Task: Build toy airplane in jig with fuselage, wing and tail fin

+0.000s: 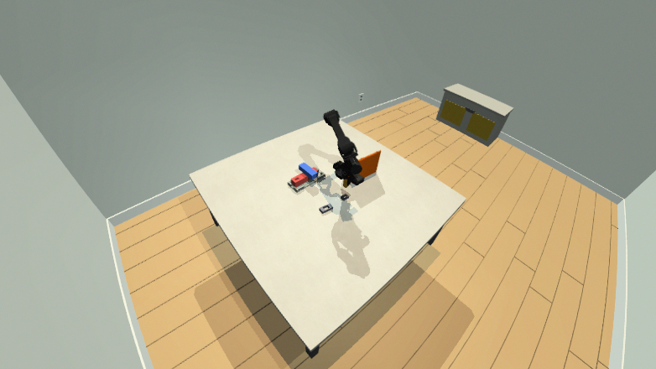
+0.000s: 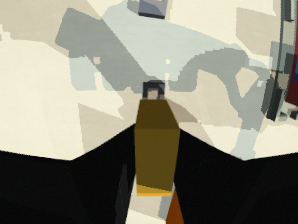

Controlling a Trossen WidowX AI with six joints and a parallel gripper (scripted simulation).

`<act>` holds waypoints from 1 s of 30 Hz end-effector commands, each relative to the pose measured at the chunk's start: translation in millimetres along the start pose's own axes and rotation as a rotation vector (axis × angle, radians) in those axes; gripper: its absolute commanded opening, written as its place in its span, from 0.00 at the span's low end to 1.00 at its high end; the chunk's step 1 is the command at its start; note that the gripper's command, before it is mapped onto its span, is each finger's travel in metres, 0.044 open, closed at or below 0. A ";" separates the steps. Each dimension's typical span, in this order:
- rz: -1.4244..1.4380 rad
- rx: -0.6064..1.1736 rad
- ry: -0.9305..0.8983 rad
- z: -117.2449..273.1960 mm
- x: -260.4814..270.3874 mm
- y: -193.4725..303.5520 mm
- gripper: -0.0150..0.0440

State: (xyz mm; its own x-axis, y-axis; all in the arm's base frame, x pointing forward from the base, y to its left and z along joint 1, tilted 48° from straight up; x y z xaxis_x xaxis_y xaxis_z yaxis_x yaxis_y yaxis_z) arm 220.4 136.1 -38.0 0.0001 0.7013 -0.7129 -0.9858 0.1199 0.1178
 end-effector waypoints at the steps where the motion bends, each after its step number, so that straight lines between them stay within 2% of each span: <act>1: -0.012 -0.001 -0.004 14.8 -1.6 1.5 0.25; 8: -0.019 -0.003 0.002 34.5 -3.3 5.2 0.25; 30: -0.017 0.002 -0.040 36.4 -32.2 -25.6 0.25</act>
State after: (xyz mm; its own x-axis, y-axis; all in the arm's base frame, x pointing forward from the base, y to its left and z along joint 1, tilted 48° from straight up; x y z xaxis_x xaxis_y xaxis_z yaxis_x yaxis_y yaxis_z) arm 245.2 141.1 1.1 0.0231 0.7207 -0.6929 -0.9843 0.1376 0.1102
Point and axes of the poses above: the point midway between the two fingers, 35 mm back from their tips, its own z axis back along the fingers, its own x axis across the jaws, y = z × x, the point moved 4 cm from there along z, back along the fingers, and after that the axes turned 7 degrees about z, right-handed, at the moved point
